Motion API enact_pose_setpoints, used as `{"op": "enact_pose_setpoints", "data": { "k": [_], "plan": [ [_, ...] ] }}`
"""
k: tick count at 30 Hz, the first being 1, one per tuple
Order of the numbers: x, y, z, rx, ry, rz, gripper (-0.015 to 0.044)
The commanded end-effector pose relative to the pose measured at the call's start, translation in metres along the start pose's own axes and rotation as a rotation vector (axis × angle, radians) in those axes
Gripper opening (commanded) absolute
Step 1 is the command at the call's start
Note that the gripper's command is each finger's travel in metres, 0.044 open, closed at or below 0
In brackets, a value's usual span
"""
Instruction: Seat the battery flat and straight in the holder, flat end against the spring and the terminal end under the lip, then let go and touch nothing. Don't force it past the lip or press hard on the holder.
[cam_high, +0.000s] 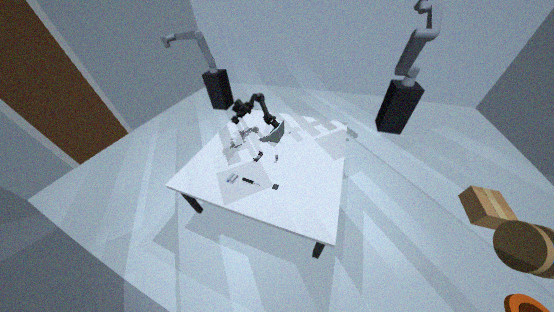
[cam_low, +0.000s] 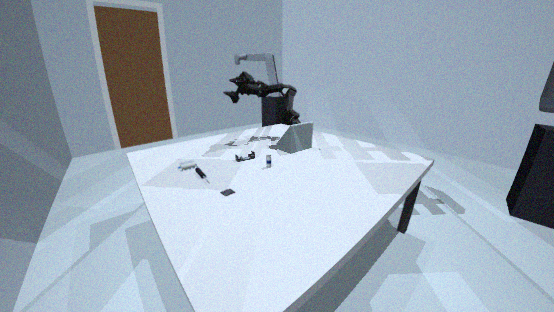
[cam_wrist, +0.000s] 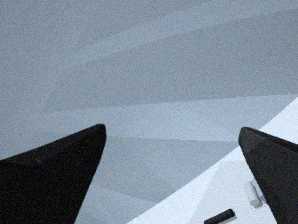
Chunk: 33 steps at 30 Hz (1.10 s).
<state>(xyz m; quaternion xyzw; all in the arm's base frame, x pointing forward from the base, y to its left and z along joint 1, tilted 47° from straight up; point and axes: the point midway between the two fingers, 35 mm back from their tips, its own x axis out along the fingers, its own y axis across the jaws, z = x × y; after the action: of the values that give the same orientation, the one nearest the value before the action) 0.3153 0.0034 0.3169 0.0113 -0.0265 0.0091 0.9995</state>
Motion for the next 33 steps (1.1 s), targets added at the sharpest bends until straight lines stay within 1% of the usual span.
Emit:
{"op": "enact_pose_setpoints", "data": {
  "k": [1, 3, 5, 9, 15, 20, 25, 29, 33],
  "plan": [
    [0.001, 0.0, -0.001, 0.002, 0.006, -0.001, 0.0374],
    [0.007, 0.001, -0.011, 0.02, 0.053, -0.007, 0.0321],
    [0.018, 0.003, -0.031, 0.052, 0.147, -0.021, 0.0269],
    [0.041, 0.011, -0.094, 0.116, 0.42, -0.08, 0.0164],
    [0.051, 0.02, -0.177, 0.103, 0.792, -0.22, 0.0006],
    [0.043, 0.025, -0.237, 0.009, 1.069, -0.36, 0.0],
    [0.024, 0.026, -0.288, -0.16, 1.3, -0.51, 0.0],
    [0.007, 0.026, -0.318, -0.341, 1.446, -0.622, 0.0],
    [-0.008, 0.026, -0.338, -0.548, 1.549, -0.716, 0.0]
  ]
}}
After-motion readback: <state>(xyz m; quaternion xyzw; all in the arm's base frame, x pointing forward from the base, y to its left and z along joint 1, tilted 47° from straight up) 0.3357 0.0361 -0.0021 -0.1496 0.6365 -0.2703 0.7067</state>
